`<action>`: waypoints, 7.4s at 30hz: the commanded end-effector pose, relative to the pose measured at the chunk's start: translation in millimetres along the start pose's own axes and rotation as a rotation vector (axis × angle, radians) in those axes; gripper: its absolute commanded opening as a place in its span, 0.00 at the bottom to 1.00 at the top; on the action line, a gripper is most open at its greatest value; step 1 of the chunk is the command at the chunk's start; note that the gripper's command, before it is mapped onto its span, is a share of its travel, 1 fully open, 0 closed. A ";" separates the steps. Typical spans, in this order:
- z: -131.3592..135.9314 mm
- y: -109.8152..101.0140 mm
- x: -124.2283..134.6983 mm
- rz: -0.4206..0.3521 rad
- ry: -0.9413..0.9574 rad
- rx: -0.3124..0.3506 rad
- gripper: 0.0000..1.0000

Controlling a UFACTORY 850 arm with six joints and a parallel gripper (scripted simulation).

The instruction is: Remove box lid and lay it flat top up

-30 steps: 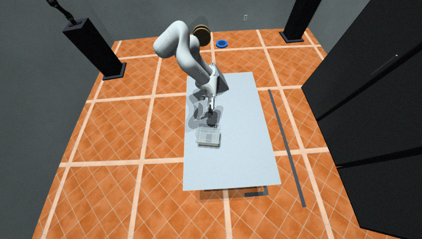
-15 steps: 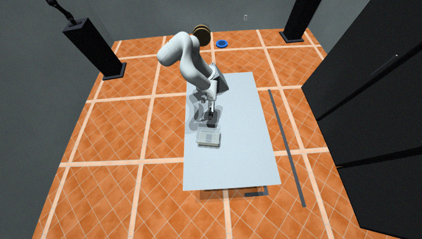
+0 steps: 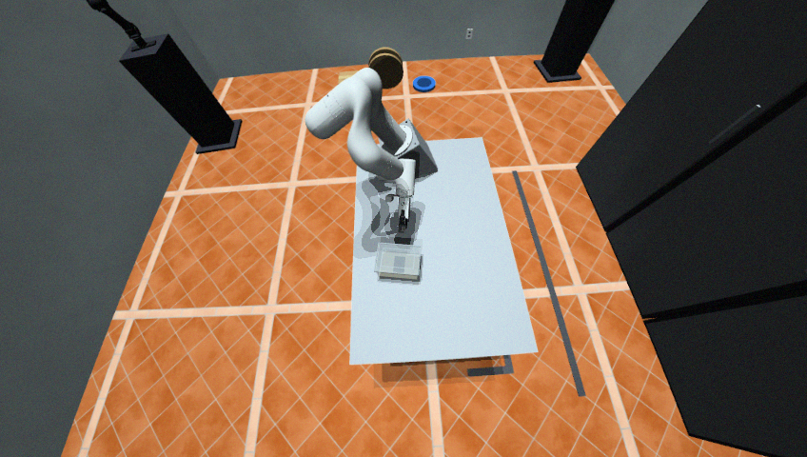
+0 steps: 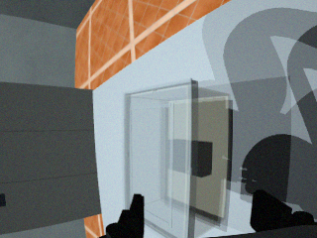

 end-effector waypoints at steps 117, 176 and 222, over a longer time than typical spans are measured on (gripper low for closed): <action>3.1 71.9 -0.3 0.000 0.000 -0.001 0.48; 2.3 74.0 0.0 0.000 0.000 -0.001 0.32; 2.3 72.9 0.0 0.000 0.000 -0.001 0.32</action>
Point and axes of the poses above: the point where the finger pads meet when closed, its own y axis out along the fingers, its own z axis across the jaws, x = y × z, the point moved 10 cm from there along -y, back along the fingers, and after that the axes turned 10 degrees about y, right-handed, at the moved point
